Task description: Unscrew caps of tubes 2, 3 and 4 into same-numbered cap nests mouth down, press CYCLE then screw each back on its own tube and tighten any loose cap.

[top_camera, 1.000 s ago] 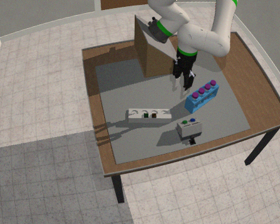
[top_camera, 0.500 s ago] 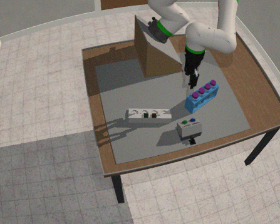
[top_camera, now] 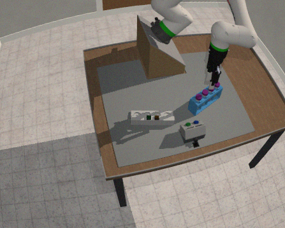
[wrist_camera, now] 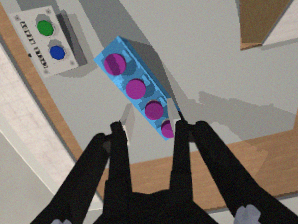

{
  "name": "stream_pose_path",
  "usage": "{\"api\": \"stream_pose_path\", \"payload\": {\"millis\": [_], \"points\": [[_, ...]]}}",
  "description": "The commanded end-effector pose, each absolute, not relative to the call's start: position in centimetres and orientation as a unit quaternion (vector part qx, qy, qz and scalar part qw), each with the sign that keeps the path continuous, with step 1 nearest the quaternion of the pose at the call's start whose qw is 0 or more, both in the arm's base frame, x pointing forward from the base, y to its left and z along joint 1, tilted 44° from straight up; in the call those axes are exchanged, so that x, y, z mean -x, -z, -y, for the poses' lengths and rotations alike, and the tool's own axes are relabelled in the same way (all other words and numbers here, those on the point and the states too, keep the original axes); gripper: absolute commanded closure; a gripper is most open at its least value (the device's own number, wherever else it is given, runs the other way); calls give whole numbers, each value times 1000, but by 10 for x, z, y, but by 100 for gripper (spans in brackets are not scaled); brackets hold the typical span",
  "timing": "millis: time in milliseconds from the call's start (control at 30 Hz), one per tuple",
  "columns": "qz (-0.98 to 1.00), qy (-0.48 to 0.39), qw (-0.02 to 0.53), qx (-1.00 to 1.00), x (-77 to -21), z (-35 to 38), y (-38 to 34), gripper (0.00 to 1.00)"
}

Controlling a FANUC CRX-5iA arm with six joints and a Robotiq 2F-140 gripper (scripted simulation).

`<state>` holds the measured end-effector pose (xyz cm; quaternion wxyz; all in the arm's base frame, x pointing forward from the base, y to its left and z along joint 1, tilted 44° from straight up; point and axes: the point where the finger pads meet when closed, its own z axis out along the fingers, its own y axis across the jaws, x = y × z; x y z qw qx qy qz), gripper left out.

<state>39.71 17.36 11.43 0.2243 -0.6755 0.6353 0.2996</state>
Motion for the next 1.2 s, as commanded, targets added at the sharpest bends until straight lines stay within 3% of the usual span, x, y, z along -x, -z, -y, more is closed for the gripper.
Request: {"api": "stream_pose_path", "payload": {"millis": [0, 1167], "points": [[-636, -298, 224, 675, -393, -189, -130, 65], [-636, -298, 224, 675, -388, -216, -101, 65]]}}
